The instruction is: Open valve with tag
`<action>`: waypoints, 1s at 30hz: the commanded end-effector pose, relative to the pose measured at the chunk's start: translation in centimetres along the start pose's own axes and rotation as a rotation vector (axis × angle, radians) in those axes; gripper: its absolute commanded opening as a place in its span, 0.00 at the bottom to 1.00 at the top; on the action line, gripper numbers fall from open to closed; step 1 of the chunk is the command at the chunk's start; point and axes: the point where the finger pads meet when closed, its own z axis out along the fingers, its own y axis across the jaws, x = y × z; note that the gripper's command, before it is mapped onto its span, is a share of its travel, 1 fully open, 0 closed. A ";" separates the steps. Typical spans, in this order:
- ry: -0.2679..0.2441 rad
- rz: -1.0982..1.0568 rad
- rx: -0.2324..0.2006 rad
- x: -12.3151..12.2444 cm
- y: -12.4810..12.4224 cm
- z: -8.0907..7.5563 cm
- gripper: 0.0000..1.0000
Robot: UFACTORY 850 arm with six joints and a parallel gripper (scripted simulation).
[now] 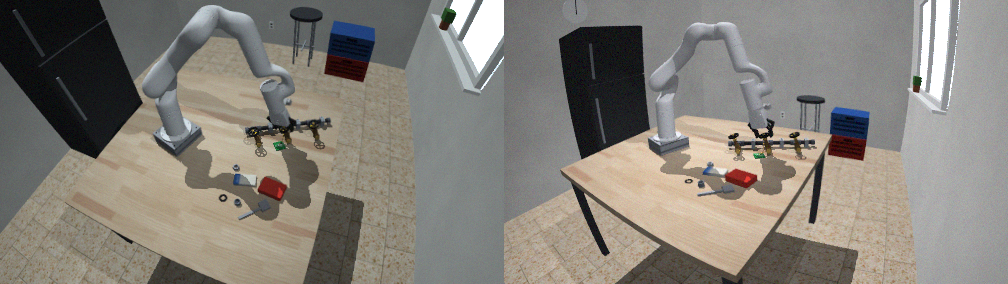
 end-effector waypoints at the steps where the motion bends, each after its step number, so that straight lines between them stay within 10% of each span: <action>1: 0.002 0.000 -0.003 0.1 0.1 -0.1 1.00; 30: 0.002 0.133 -0.003 0.1 0.1 -0.1 1.00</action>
